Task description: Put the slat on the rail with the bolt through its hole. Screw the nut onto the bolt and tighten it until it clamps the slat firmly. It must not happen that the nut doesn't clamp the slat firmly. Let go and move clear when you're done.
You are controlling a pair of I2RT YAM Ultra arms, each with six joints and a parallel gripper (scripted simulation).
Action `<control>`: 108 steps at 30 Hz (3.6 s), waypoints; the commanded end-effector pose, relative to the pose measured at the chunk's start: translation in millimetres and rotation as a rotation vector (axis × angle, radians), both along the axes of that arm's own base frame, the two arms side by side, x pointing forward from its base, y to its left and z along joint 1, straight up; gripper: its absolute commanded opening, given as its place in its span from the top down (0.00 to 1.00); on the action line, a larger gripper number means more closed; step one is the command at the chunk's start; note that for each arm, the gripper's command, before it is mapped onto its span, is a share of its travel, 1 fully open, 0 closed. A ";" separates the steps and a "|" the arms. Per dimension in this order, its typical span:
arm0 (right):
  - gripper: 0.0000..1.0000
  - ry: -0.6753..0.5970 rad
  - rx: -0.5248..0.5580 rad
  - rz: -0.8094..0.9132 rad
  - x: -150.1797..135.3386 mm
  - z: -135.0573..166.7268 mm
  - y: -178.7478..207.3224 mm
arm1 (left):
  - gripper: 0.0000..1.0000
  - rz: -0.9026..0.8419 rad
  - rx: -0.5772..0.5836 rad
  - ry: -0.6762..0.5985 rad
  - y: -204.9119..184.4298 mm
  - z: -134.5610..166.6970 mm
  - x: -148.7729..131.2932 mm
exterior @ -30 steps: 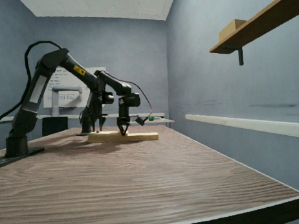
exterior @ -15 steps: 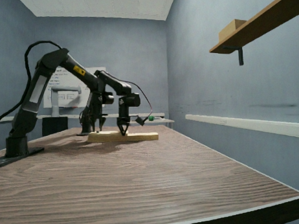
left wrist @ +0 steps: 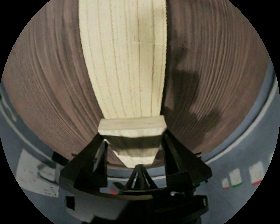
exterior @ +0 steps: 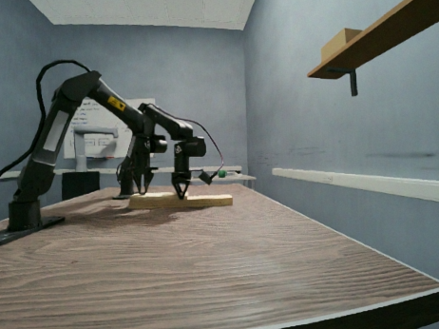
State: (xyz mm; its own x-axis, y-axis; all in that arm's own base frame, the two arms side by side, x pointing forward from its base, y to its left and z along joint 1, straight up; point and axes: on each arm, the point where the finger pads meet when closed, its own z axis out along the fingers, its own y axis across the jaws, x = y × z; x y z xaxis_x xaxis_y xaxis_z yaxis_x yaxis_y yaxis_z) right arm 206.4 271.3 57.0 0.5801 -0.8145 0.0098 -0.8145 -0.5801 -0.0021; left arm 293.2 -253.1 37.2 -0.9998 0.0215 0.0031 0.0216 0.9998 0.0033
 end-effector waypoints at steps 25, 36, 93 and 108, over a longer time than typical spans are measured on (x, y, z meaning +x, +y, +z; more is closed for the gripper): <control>0.88 -0.007 0.009 0.000 1.1 3.2 1.5 | 0.28 0.000 -0.008 -0.010 -1.4 4.1 1.7; 0.88 -0.007 0.011 -0.100 1.1 3.1 1.5 | 0.28 0.000 -0.008 -0.010 -1.4 4.1 1.7; 0.88 -0.001 0.026 -2.094 1.1 2.8 1.5 | 0.28 0.000 -0.008 -0.010 -1.4 4.1 1.7; 0.88 0.001 0.025 -2.652 1.1 2.7 1.5 | 0.28 0.000 -0.008 -0.010 -1.4 4.1 1.7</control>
State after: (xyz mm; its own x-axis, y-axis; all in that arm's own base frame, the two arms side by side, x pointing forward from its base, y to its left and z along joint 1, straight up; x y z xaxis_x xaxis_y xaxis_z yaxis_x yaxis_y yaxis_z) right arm 205.2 273.6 56.8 -0.9673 0.2536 0.0016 0.2536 0.9673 0.0038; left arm 293.2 -253.2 37.2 -0.9998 0.0210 0.0033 0.0210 0.9998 0.0030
